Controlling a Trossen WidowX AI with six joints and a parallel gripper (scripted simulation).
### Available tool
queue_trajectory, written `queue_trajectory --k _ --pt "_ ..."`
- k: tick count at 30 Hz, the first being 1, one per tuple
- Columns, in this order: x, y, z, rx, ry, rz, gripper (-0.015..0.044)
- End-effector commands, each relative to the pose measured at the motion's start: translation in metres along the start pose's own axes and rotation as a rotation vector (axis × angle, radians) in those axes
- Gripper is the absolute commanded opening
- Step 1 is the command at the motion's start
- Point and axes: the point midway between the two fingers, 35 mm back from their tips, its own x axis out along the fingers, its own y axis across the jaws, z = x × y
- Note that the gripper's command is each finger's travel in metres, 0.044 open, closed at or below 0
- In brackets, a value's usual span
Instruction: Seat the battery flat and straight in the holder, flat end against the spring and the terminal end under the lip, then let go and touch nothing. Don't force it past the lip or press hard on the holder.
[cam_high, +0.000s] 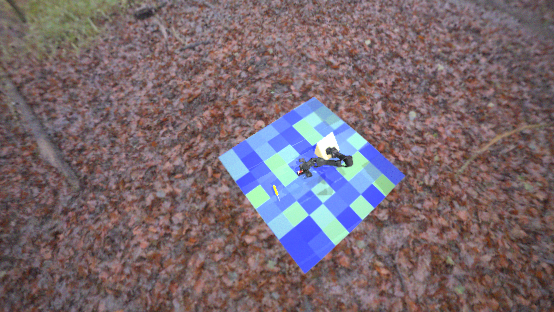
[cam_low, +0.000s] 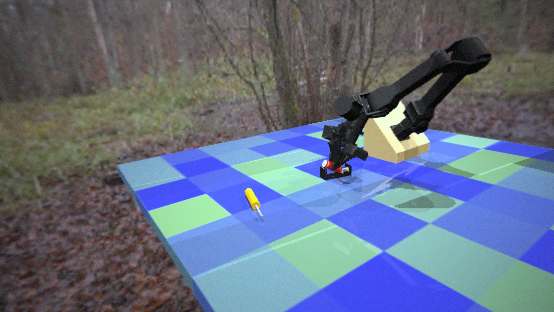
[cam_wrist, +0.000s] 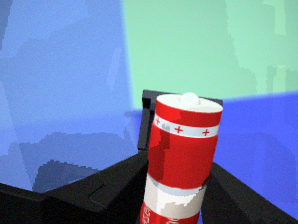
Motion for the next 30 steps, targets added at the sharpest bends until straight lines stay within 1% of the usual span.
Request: queue_trajectory --k 1,22,30 --pt "0.0 0.001 -0.002 0.0 0.001 0.0 0.008" --pt "-0.007 0.0 -0.02 0.0 0.006 -0.006 0.008" --pt "-0.005 0.0 -0.019 -0.003 0.033 -0.013 0.008"
